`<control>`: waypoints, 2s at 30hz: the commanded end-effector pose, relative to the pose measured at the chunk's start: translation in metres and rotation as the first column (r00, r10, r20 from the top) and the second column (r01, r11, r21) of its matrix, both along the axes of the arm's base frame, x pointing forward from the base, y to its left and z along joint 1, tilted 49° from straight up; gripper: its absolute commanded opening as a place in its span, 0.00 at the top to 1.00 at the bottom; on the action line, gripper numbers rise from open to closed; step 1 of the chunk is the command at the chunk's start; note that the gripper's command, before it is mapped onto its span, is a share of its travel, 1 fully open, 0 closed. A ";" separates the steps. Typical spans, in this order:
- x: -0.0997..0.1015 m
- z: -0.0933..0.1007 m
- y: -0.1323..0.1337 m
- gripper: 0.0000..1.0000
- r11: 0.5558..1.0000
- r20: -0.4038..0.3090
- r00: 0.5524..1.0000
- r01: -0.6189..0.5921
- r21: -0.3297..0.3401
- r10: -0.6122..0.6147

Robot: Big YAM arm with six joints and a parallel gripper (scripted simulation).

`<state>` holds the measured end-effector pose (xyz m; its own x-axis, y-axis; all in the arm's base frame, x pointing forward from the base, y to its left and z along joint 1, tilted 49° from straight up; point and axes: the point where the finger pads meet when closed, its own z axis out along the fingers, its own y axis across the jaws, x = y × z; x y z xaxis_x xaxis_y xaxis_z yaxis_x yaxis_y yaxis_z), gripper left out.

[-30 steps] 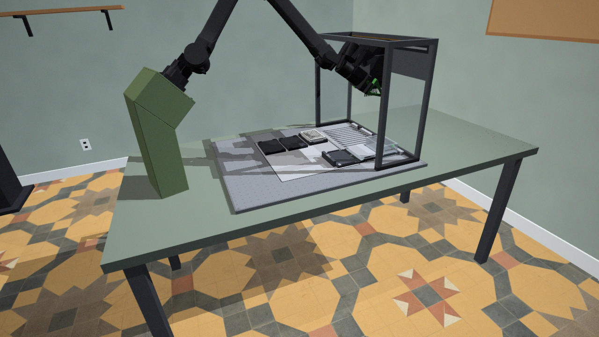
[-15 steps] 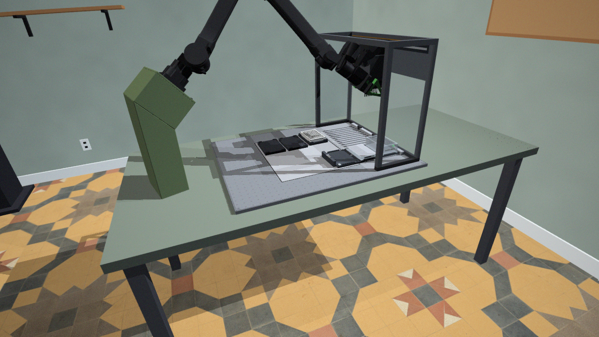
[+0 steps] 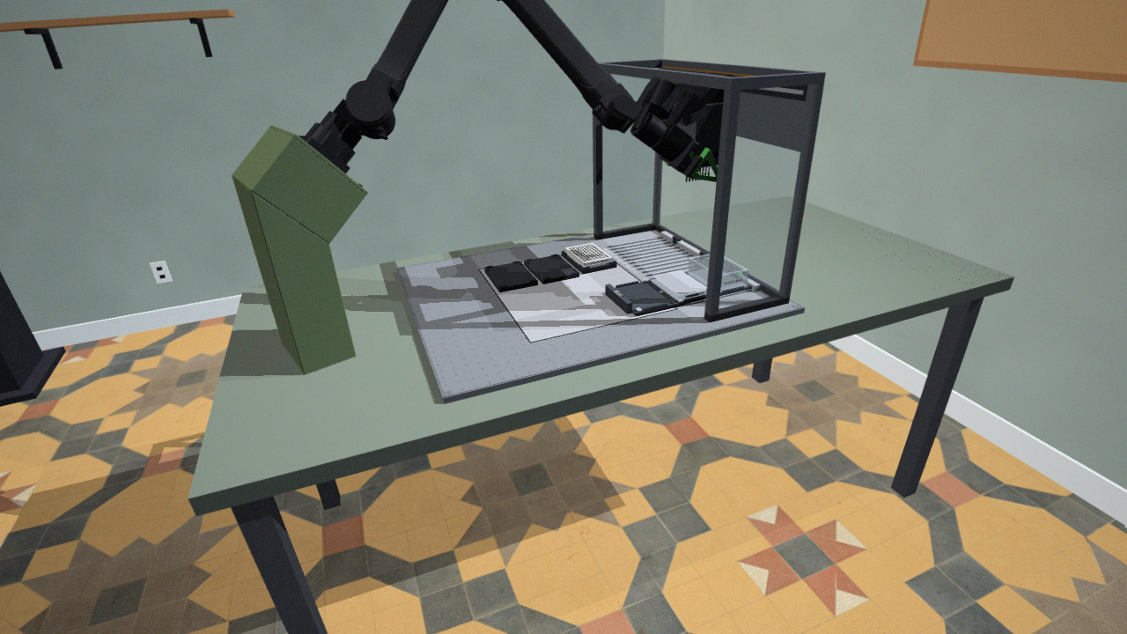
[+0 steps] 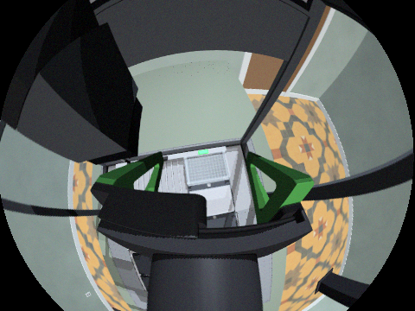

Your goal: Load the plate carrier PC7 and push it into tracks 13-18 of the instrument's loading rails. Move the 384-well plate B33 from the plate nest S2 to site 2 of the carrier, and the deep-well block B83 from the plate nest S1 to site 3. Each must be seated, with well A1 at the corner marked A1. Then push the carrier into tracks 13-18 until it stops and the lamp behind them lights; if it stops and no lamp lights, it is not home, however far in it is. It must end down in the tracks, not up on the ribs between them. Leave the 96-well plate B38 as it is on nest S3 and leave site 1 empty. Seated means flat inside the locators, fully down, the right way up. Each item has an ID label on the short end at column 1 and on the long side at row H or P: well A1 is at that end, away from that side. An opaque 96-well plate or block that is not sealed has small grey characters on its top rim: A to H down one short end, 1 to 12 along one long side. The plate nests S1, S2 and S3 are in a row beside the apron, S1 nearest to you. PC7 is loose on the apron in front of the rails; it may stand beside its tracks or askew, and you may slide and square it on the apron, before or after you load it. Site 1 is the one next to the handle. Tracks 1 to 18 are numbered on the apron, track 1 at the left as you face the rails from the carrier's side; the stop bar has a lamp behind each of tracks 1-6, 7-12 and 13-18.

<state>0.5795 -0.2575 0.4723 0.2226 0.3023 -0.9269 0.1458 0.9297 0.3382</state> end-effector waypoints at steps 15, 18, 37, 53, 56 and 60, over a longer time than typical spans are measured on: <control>-0.008 0.058 0.001 0.00 0.999 0.084 0.996 0.009 -0.054 -0.005; -0.008 0.058 0.001 0.00 0.999 0.084 0.996 0.009 -0.054 -0.005; -0.008 0.058 0.001 0.00 0.999 0.084 0.996 0.009 -0.054 -0.005; -0.026 0.035 -0.003 0.00 0.999 0.075 0.997 0.022 -0.046 -0.019; -0.033 0.025 -0.001 0.00 0.999 0.075 0.997 0.021 -0.043 -0.018; -0.041 0.012 0.007 0.00 0.999 0.075 0.997 0.010 -0.038 -0.007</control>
<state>0.5540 -0.2537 0.4717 0.2548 0.2818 -0.9250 0.1396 0.9359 0.3235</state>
